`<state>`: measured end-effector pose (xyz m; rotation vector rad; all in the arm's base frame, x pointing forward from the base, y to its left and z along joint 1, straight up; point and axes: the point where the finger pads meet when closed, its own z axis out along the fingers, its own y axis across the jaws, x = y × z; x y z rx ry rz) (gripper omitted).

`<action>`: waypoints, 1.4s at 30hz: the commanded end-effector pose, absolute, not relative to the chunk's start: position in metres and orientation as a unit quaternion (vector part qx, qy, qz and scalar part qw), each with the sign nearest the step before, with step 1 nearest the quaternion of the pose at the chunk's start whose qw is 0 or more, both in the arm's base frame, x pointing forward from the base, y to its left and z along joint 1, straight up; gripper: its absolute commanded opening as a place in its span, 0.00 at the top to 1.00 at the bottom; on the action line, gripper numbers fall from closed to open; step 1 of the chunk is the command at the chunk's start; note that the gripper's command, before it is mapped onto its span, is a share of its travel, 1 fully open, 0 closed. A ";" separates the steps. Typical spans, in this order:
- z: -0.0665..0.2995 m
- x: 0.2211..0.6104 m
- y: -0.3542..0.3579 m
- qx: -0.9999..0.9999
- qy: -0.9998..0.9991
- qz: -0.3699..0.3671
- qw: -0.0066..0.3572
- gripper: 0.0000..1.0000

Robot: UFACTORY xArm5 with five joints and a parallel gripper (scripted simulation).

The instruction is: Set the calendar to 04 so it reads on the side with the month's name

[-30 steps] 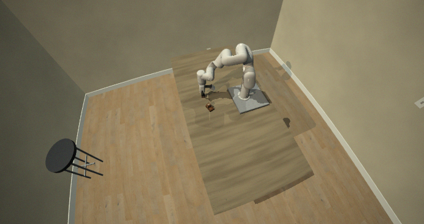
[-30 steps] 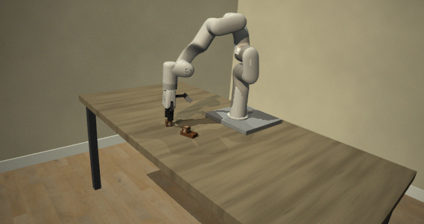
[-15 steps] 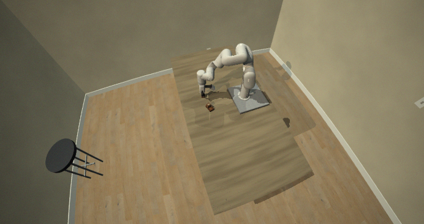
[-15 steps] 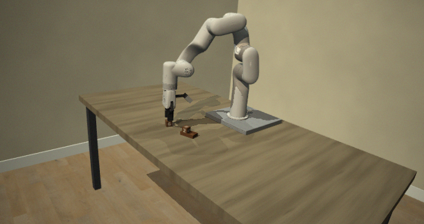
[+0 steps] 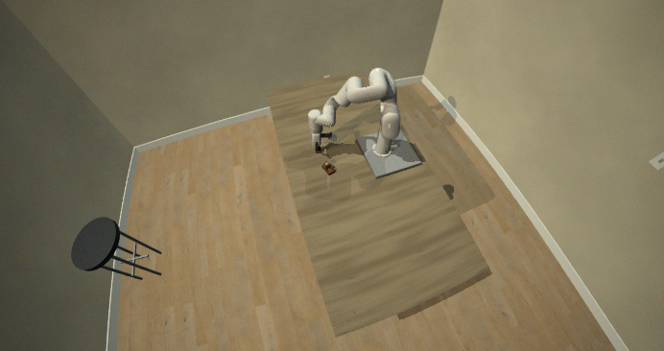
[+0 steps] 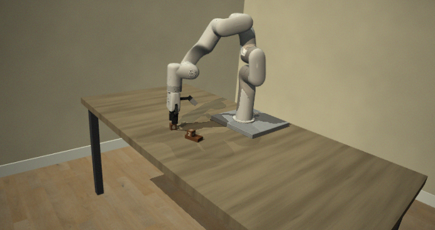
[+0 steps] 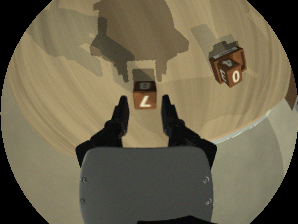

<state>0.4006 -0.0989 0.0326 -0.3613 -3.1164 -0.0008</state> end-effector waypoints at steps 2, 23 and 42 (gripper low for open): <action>0.034 0.402 -0.099 -0.115 -0.993 0.000 0.000 0.51; 0.029 0.402 -0.099 -0.115 -0.993 0.000 0.000 0.51; 0.006 0.402 -0.099 -0.115 -0.993 0.000 0.000 0.51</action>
